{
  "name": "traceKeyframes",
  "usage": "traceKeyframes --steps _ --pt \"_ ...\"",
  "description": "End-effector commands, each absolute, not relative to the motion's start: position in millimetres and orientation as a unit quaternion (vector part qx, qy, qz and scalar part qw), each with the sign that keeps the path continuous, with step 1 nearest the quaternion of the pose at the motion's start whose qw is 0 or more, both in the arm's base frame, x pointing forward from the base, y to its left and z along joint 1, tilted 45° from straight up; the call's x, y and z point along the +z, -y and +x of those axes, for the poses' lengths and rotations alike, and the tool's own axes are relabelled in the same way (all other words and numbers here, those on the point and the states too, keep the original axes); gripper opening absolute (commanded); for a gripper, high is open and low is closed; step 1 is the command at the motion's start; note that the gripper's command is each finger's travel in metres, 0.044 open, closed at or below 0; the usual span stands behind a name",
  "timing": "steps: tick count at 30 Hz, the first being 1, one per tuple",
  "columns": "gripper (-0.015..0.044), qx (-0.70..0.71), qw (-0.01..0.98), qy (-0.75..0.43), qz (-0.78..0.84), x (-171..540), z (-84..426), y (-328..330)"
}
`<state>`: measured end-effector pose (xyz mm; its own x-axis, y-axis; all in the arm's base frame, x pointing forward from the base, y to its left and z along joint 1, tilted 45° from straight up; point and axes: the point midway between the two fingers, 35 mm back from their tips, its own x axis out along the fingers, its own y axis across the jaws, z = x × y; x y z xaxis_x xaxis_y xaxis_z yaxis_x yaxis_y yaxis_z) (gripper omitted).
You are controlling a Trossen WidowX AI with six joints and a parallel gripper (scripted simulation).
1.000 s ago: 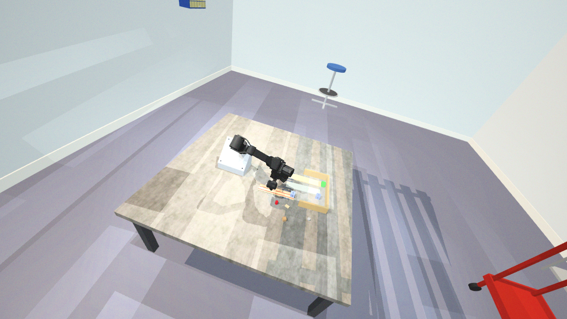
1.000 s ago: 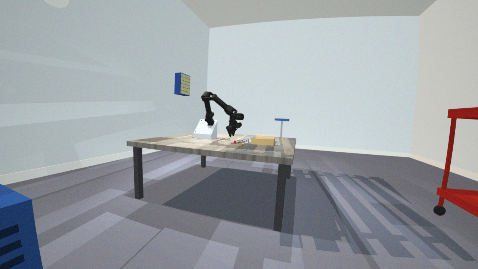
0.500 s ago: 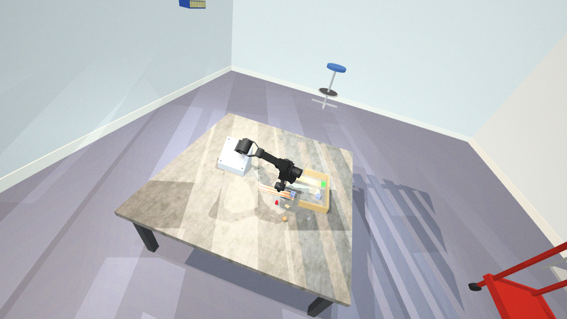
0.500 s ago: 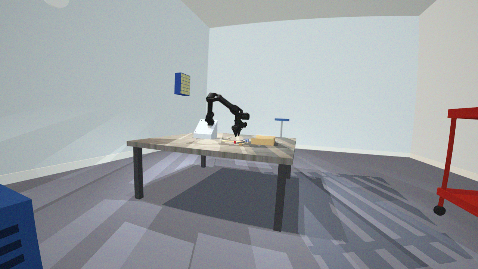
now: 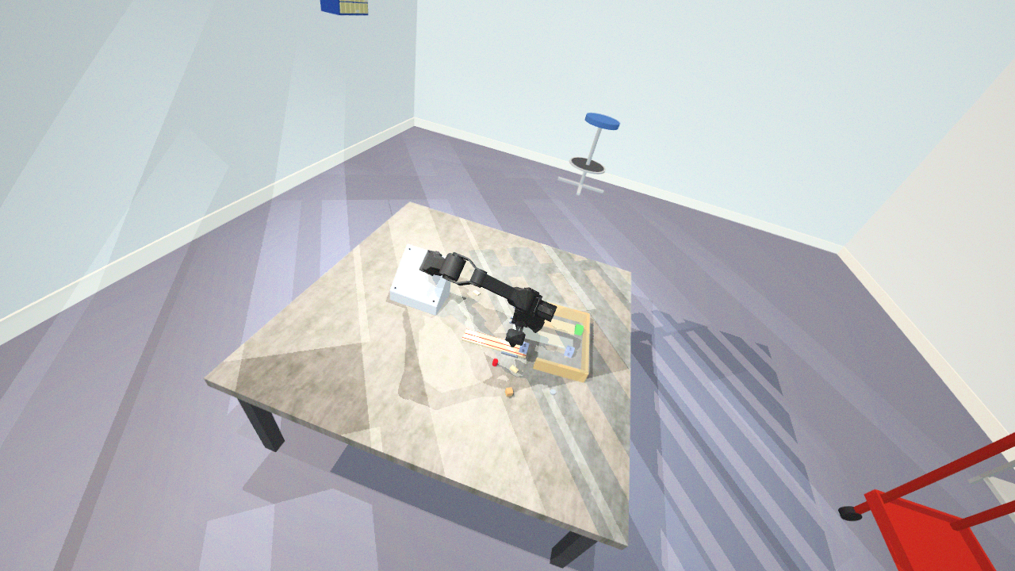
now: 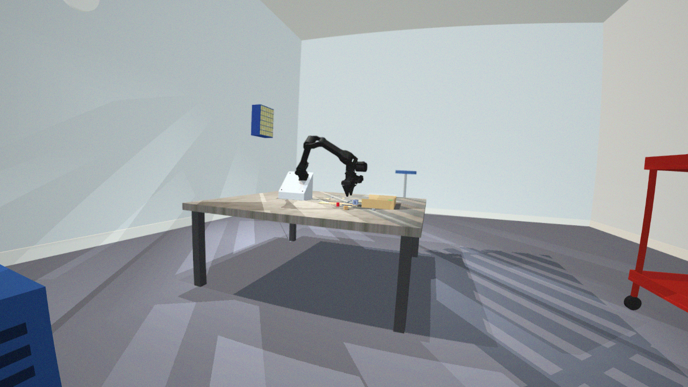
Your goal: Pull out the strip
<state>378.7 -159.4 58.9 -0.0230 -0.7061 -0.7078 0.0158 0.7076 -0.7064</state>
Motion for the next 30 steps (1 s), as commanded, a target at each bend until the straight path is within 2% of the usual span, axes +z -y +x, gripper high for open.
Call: traceKeyframes --steps 1,11,18,30 --pt "0.0440 -0.280 0.649 -0.656 -0.263 61 394 157" --pt "0.0440 -0.280 0.650 -0.656 -0.263 65 421 154" --pt "0.0256 -0.280 0.650 -0.656 -0.263 59 422 160" --pt "0.0250 -0.280 0.650 -0.656 -0.263 46 422 174"
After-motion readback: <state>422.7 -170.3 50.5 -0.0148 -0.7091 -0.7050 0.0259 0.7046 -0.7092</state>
